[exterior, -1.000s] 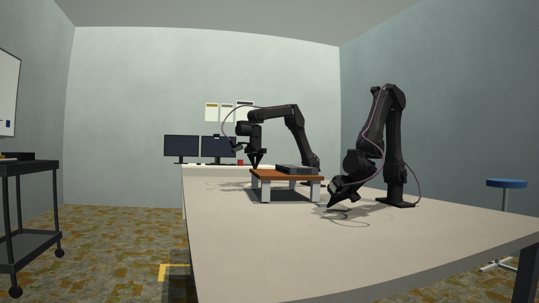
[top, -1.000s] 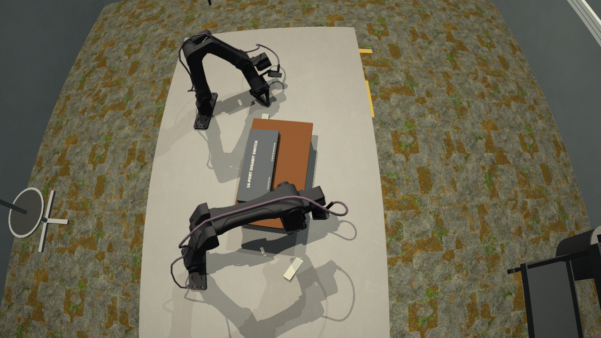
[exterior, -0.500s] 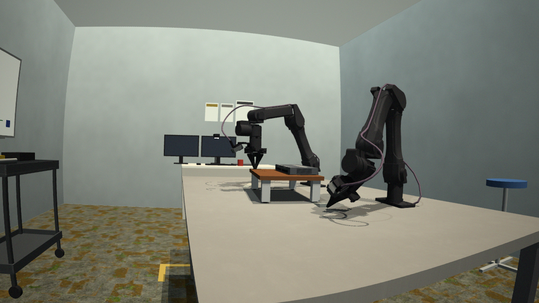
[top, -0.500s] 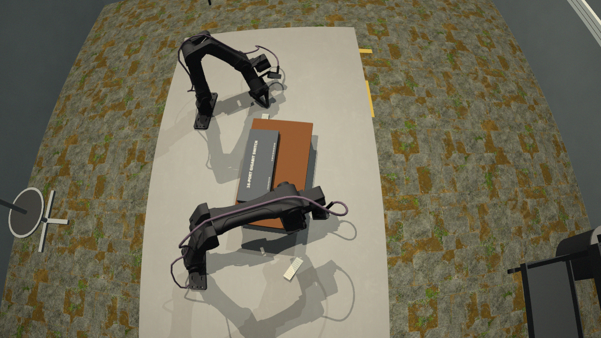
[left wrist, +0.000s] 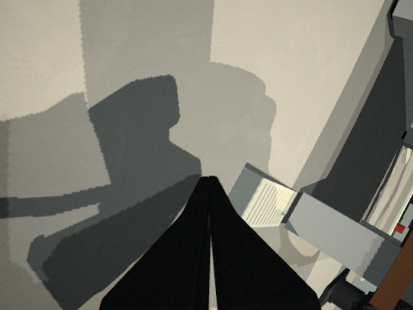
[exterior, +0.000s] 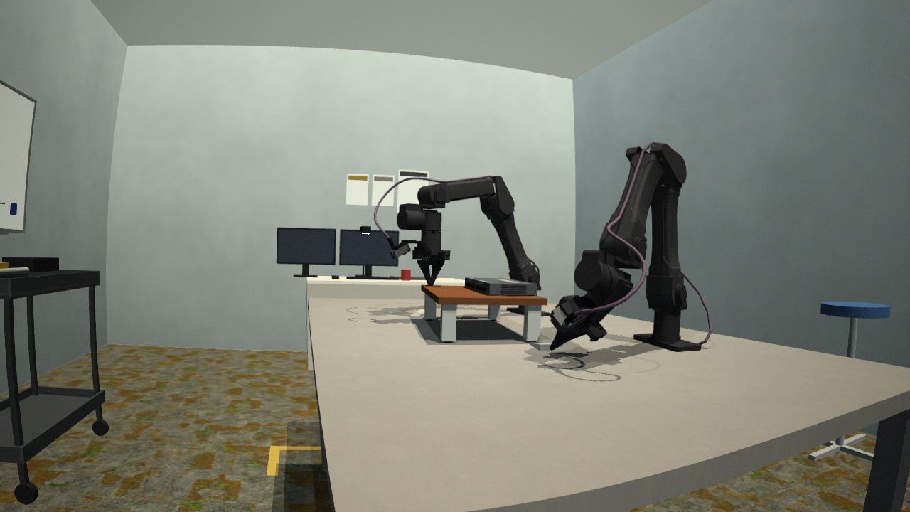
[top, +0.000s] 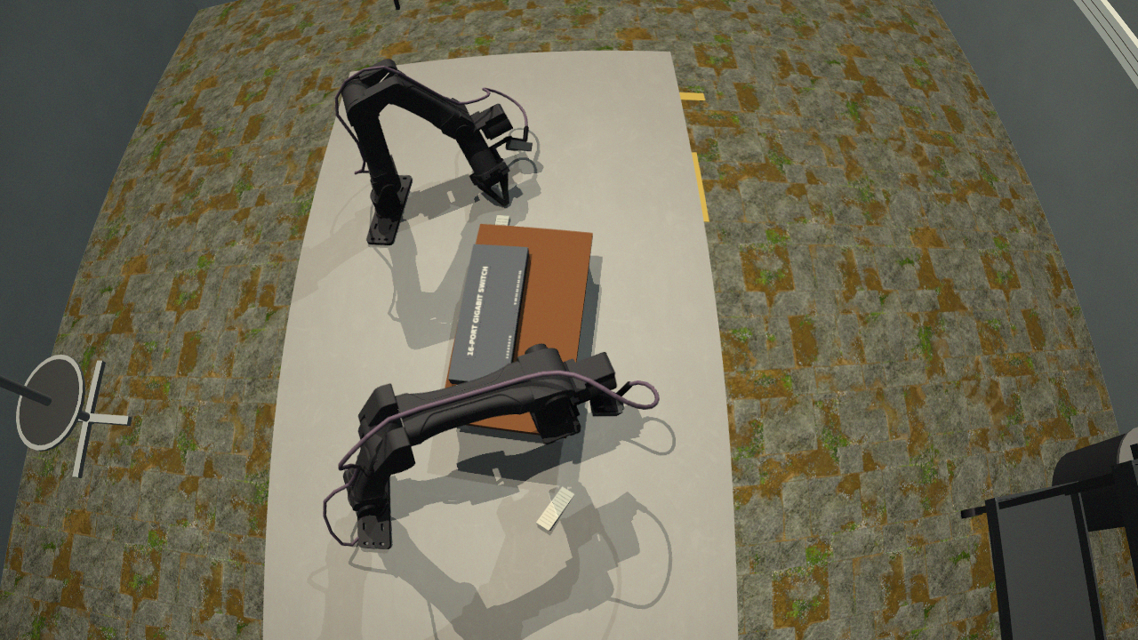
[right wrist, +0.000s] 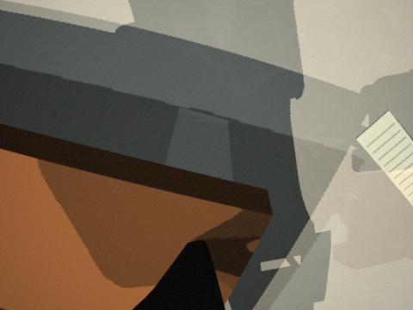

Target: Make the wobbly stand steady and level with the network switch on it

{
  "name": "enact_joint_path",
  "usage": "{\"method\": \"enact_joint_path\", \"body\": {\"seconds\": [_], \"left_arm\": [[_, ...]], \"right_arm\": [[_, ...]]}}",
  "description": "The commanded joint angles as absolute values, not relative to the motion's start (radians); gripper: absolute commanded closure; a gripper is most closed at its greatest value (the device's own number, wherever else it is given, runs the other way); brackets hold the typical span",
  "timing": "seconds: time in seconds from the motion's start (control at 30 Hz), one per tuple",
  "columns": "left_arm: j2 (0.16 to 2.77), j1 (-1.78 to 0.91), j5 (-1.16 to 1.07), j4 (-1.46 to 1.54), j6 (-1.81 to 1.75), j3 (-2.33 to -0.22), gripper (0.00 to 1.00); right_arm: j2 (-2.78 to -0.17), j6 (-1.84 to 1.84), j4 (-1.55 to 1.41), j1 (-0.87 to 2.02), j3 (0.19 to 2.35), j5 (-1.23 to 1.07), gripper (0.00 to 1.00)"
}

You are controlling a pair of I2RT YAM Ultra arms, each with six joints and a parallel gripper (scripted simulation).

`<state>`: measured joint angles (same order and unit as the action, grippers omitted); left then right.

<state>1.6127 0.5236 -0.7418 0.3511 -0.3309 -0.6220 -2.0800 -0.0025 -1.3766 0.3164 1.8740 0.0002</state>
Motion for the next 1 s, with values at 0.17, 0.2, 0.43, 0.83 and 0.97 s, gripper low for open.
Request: {"method": "enact_joint_path", "body": {"seconds": [0.17,0.2,0.43,0.83,0.97], "left_arm": [[1.58,0.503,-0.738,0.314,-0.352,-0.599,1.0],[1.573,0.499,-0.733,0.313,-0.353,-0.578,1.0],[1.565,0.488,-0.729,0.3,-0.371,-0.581,1.0],[1.557,0.468,-0.732,0.281,-0.398,-0.575,1.0],[1.551,0.461,-0.727,0.273,-0.407,-0.553,1.0]], "right_arm": [[-2.083,-0.002,-1.362,0.323,1.863,0.001,1.0],[-2.083,-0.002,-1.362,0.323,1.863,0.001,1.0],[-2.083,-0.002,-1.362,0.323,1.863,0.001,1.0],[-2.083,-0.002,-1.362,0.323,1.863,0.001,1.0],[-2.083,-0.002,-1.362,0.323,1.863,0.001,1.0]]}}
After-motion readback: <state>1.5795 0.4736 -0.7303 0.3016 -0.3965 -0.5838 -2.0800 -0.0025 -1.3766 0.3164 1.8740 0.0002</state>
